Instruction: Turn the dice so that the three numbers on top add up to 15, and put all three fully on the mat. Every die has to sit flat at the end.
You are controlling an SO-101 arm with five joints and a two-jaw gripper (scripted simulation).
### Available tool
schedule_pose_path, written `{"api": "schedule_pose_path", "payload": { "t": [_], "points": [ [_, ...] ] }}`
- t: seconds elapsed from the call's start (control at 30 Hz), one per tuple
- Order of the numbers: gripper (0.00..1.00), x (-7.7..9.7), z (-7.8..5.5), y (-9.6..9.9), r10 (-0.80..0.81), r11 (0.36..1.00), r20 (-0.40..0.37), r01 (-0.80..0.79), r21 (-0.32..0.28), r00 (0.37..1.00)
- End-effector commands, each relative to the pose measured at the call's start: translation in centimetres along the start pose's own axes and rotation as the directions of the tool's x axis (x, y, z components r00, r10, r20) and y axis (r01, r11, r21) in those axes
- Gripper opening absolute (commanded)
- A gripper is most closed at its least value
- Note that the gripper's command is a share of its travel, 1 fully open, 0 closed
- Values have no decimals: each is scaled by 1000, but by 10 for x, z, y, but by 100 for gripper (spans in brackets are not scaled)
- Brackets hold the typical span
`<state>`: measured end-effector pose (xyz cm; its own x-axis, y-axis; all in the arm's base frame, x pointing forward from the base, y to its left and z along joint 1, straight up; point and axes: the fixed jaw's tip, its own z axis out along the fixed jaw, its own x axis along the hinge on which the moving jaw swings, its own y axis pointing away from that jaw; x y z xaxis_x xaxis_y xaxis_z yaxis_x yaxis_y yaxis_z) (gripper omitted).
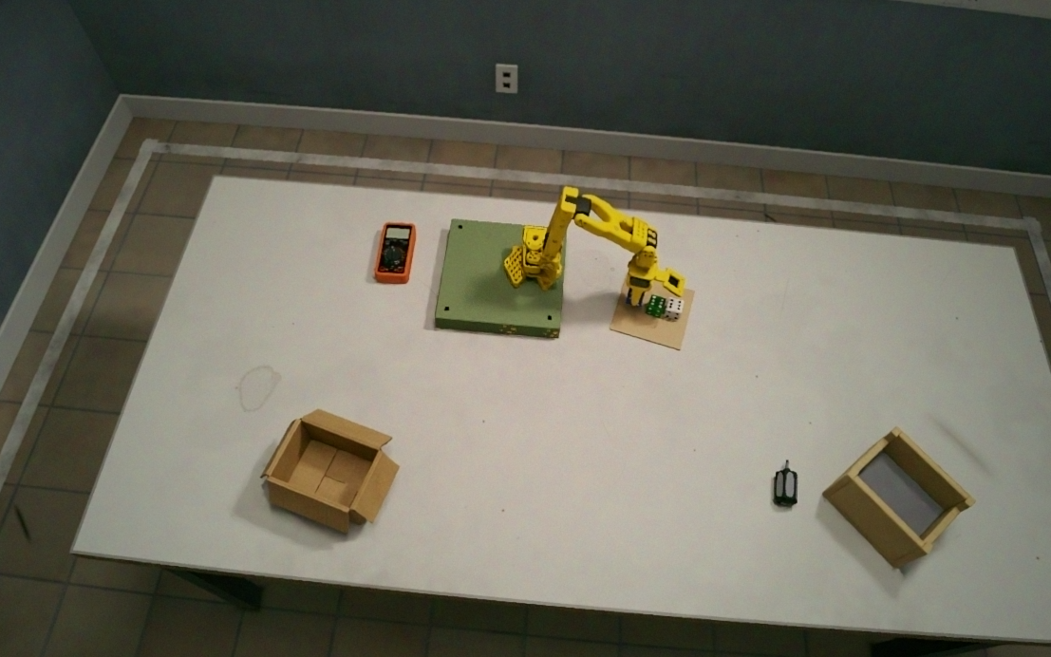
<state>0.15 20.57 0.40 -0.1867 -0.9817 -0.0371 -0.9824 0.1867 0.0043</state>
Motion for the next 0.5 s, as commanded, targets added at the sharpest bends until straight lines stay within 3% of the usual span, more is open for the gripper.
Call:
{"api": "schedule_pose_path", "payload": {
  "t": [0.0, 0.47],
  "points": [
    [0, 5, 5, 2, -3, 1000, -26, 4, 2, 1000],
    [0, 5, 11, 2, -3, 1000, -26, 4, 2, 1000]
  ]
}}
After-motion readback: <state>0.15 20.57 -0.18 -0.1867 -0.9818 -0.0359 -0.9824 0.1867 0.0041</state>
